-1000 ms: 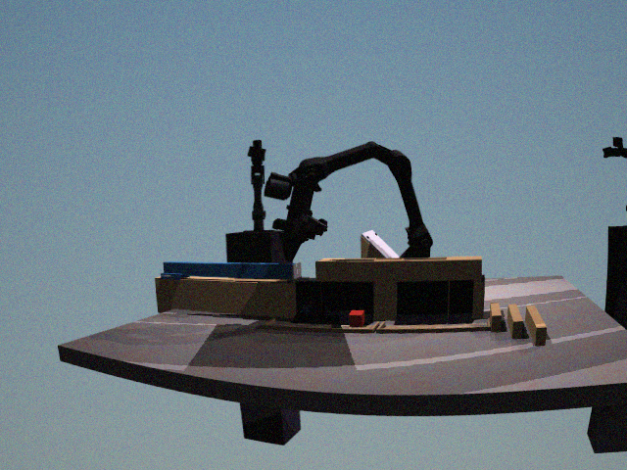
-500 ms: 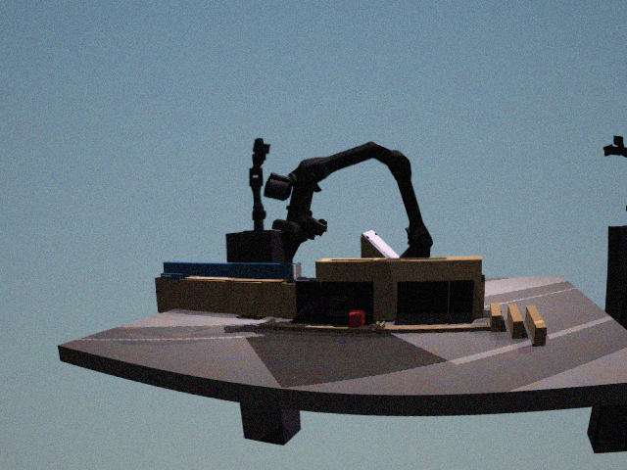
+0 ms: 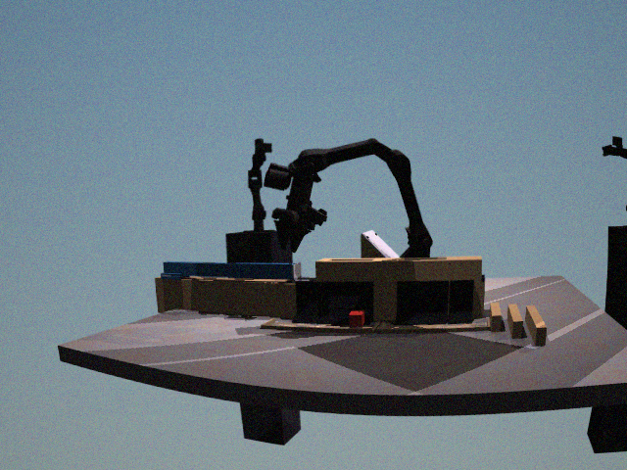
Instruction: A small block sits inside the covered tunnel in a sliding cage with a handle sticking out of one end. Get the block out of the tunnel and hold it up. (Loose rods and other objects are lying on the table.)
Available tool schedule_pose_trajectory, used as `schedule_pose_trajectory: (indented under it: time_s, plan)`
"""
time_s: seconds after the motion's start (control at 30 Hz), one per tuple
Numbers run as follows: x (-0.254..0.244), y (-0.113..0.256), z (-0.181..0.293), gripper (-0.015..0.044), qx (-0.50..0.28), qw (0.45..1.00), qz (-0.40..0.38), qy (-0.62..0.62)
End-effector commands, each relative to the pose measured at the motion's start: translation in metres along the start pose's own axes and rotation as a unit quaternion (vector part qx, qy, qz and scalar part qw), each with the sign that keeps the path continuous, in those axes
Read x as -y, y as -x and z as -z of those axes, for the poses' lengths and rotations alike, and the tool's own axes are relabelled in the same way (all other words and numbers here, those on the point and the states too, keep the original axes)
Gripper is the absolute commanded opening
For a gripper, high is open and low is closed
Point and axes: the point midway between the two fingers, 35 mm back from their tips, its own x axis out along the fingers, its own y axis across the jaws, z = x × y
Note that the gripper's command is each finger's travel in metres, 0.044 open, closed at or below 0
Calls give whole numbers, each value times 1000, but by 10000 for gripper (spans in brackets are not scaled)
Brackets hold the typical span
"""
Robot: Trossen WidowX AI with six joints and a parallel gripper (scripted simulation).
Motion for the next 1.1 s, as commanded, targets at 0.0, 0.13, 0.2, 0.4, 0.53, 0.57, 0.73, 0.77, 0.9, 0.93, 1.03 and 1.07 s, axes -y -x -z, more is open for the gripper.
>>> schedule_pose_trajectory:
  time_s: [0.0,0.13,0.2,0.4,0.53,0.57,0.73,0.77,0.9,0.93,1.03,1.07]
  plan:
    - [0,-2,0,440,0,1000,0,0]
    - [-5,-26,-5,440,-2,1000,1,2]
    - [-5,-27,-6,440,-2,1000,1,2]
    - [-5,-25,-6,335,0,1000,-4,3]
    - [-5,-25,-6,230,0,1000,-4,3]
    - [-5,-25,-6,204,0,1000,-4,3]
    - [-5,-25,-6,72,0,1000,-4,3]
    - [-5,-25,-6,46,0,1000,-4,3]
    - [-5,-25,-6,0,0,1000,-4,3]
    - [-5,-25,-6,0,0,1000,-4,3]
    - [-5,-25,-6,0,0,1000,-4,3]
    - [-5,-25,-6,0,0,1000,-4,3]
